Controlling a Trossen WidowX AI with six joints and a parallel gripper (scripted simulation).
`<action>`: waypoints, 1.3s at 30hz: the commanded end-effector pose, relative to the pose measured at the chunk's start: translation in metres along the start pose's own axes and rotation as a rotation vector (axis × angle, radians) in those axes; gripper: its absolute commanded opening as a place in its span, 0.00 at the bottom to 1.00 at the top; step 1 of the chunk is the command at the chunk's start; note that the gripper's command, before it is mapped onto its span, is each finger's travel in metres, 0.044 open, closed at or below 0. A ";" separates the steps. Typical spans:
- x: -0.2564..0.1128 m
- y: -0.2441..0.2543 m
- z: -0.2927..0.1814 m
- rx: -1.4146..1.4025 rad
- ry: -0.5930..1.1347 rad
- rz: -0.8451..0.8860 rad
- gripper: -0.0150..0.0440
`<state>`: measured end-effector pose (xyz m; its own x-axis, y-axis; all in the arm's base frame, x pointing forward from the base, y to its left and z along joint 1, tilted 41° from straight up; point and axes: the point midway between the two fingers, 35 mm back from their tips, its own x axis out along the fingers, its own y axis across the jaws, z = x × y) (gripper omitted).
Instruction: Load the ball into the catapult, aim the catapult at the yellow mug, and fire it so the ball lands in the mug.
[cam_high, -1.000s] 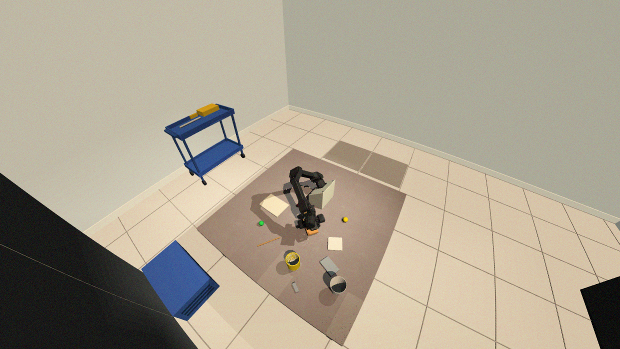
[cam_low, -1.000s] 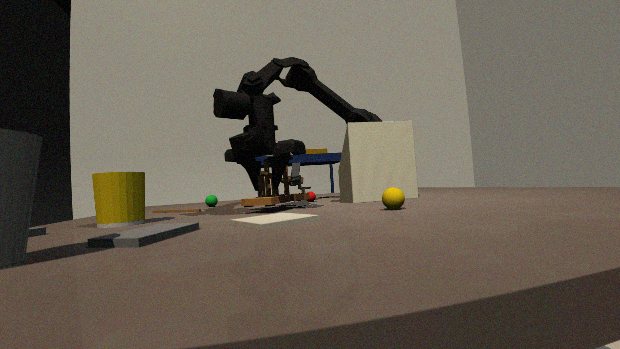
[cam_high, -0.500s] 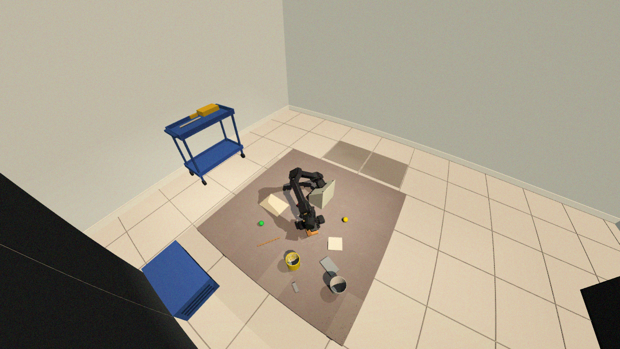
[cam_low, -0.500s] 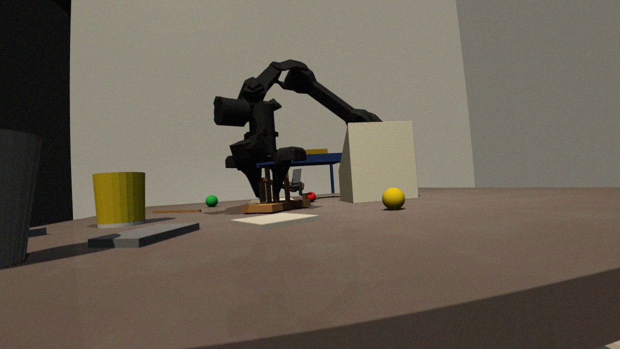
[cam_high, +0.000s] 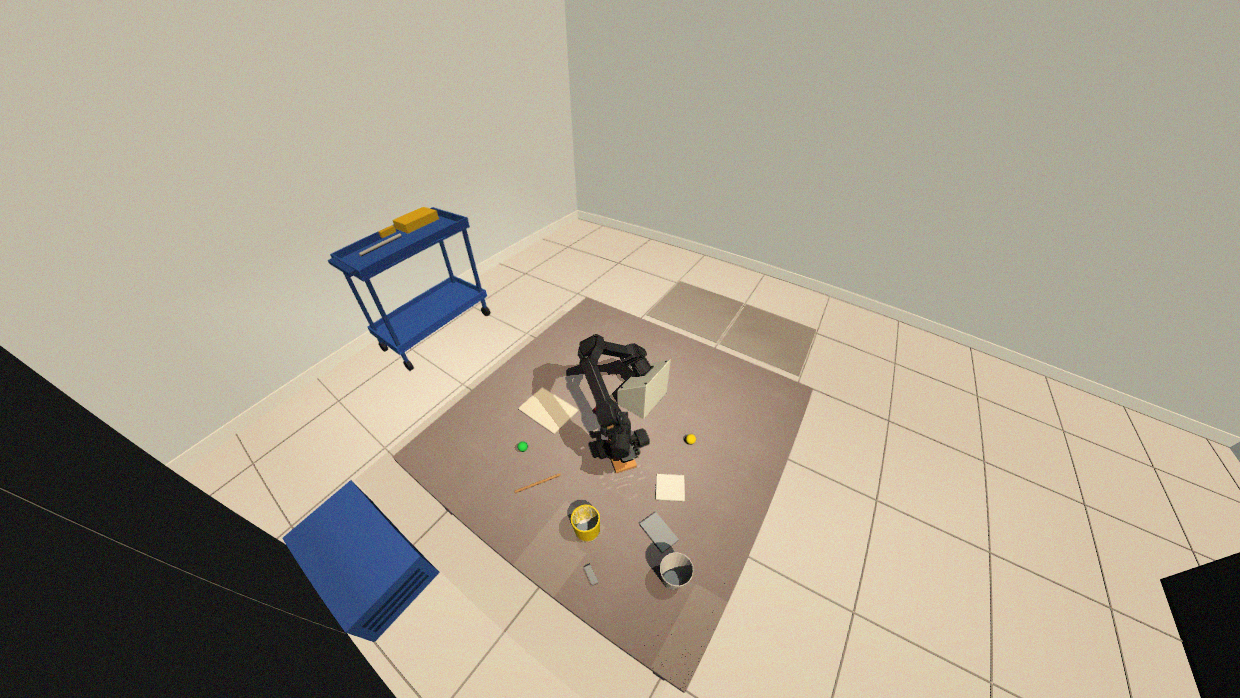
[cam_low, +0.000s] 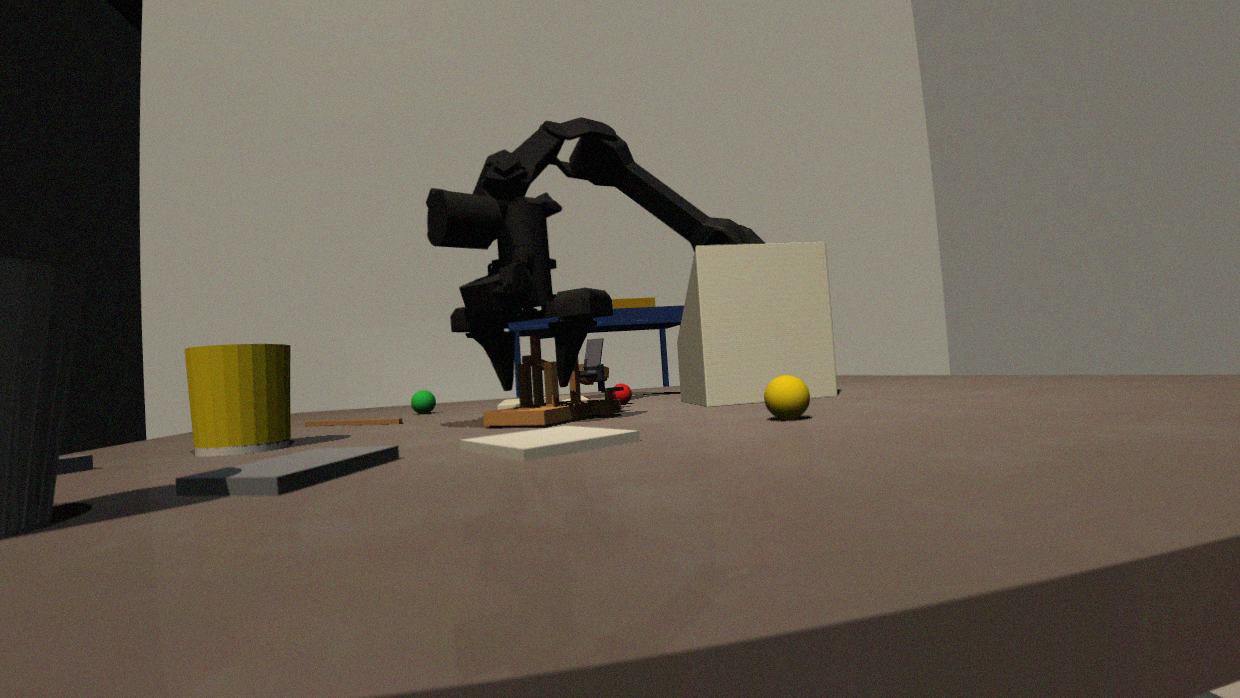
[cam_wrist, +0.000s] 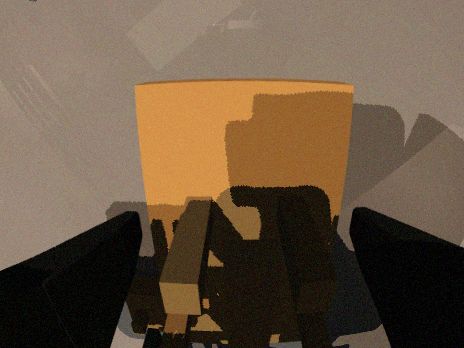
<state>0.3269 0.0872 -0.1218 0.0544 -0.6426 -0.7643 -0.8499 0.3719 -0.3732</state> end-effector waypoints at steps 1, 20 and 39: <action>-0.036 -0.001 0.005 0.004 -0.017 -0.004 1.00; -0.044 0.002 0.001 0.002 -0.018 -0.014 1.00; -0.019 0.001 0.002 0.002 -0.018 -0.014 1.00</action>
<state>0.3257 0.1051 -0.1052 0.0762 -0.6322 -0.7710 -0.8454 0.3690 -0.3862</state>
